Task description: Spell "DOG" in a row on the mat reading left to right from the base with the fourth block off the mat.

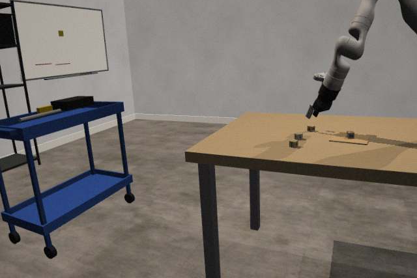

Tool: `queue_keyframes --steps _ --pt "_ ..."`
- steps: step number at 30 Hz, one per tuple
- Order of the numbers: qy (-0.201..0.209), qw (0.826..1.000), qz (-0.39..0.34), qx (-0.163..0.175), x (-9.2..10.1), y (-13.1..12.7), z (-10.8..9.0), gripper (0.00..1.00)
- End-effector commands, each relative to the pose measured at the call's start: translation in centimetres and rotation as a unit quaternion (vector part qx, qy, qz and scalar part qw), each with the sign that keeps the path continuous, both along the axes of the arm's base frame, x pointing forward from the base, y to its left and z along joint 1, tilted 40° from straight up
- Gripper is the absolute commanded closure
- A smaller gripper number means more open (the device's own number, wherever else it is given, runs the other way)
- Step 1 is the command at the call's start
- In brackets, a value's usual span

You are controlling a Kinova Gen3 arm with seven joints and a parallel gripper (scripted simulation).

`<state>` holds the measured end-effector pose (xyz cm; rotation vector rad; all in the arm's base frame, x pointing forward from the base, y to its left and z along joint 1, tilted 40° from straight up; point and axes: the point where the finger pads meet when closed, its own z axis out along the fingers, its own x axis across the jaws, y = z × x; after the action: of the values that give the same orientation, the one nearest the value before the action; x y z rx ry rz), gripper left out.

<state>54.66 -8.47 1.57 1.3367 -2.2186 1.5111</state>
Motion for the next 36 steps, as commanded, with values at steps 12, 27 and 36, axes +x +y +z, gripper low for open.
queue_keyframes --steps 12,27,36 --pt "0.050 0.993 -0.074 0.083 1.0 0.1 1.8 0.21" --pt "0.110 0.975 -0.129 0.144 1.2 0.5 2.4 0.21" --pt "0.124 0.969 -0.140 0.159 1.2 0.7 2.6 0.21"
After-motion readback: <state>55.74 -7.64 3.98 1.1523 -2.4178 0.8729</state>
